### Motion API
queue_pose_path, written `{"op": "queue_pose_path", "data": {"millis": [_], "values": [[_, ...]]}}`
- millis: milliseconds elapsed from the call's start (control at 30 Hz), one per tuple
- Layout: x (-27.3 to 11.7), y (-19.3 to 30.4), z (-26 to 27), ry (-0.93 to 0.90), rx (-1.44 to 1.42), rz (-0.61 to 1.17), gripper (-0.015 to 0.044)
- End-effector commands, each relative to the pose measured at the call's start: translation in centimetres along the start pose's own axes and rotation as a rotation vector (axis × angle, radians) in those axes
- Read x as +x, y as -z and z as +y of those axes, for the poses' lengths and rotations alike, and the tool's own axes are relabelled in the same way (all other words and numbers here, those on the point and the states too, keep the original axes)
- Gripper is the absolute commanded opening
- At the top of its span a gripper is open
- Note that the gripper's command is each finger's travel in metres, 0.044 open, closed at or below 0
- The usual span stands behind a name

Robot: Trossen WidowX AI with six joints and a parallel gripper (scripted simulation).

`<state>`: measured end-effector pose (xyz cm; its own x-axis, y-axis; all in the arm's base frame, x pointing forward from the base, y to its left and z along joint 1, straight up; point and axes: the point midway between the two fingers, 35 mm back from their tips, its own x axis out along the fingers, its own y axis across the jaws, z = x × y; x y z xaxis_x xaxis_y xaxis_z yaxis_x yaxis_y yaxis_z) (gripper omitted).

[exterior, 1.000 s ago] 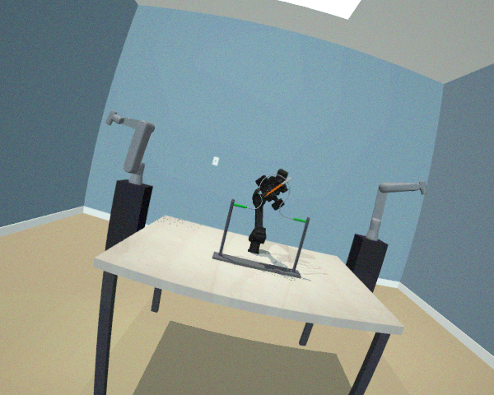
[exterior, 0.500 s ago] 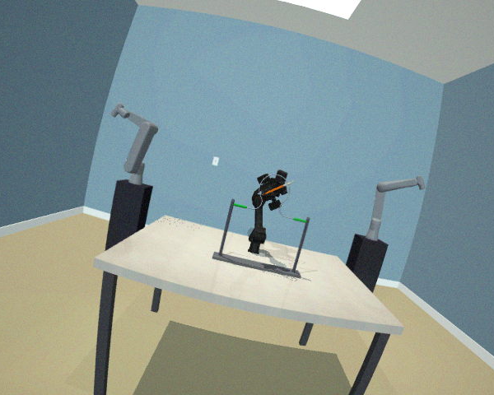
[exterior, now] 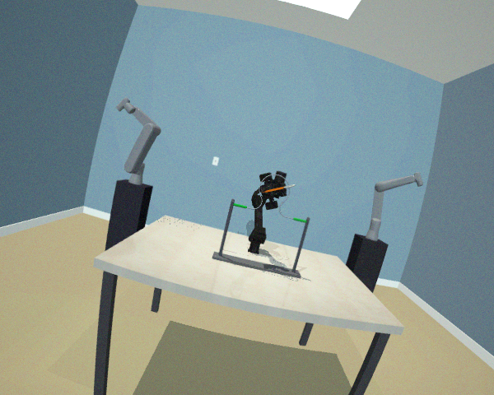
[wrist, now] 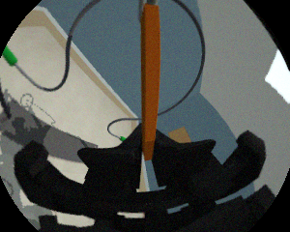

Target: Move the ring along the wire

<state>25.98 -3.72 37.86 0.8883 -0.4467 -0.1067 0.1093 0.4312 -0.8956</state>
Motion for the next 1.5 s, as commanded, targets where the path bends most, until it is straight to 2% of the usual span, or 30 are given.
{"op": "queue_pose_path", "data": {"millis": [0, 1467], "values": [[0.0, 0.0, -0.4, 0.030, -0.046, -0.004, -0.0150], [-0.1, -0.8, -3.0, 0.303, -0.562, -0.069, -0.0150]]}}
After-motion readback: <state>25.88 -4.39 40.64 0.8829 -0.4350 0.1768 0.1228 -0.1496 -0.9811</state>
